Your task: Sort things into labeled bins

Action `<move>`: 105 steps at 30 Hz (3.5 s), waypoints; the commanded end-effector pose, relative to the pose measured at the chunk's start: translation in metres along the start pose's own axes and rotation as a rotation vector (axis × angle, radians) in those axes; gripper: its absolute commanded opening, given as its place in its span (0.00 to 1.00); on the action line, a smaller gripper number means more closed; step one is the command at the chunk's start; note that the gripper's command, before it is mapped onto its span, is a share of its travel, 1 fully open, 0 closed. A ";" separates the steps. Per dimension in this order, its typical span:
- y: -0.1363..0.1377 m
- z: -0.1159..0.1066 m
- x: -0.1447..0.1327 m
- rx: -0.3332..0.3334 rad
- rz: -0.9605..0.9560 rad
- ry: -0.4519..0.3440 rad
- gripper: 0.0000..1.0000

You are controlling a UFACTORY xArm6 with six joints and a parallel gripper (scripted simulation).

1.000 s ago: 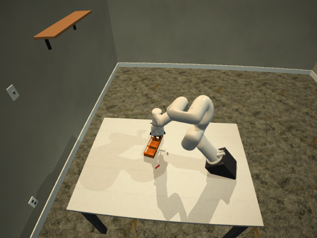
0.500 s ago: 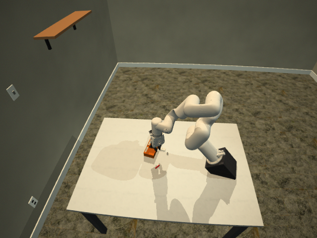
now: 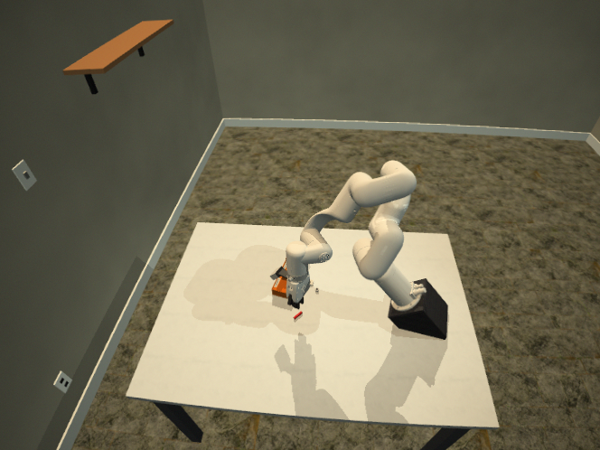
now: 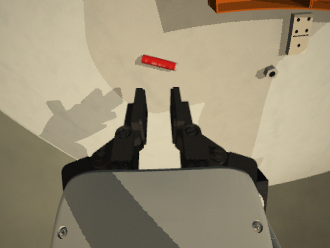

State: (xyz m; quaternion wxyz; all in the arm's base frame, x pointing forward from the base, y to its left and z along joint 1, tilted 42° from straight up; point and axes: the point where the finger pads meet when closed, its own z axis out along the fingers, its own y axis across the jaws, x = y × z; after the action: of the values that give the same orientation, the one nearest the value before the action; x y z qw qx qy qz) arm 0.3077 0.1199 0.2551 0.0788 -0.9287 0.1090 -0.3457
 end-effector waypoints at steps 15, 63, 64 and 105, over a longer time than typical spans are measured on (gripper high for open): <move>-0.006 0.001 -0.001 -0.066 -0.615 0.004 0.23; -0.006 0.001 -0.001 -0.096 -1.305 -0.025 0.23; -0.006 0.001 -0.001 -0.096 -1.305 -0.025 0.23; -0.001 0.060 0.002 -0.096 -1.306 -0.025 0.23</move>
State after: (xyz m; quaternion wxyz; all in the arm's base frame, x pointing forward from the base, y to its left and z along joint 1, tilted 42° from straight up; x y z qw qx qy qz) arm 0.3483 0.1248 0.2118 -0.1873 -0.8106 -0.4632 -0.3053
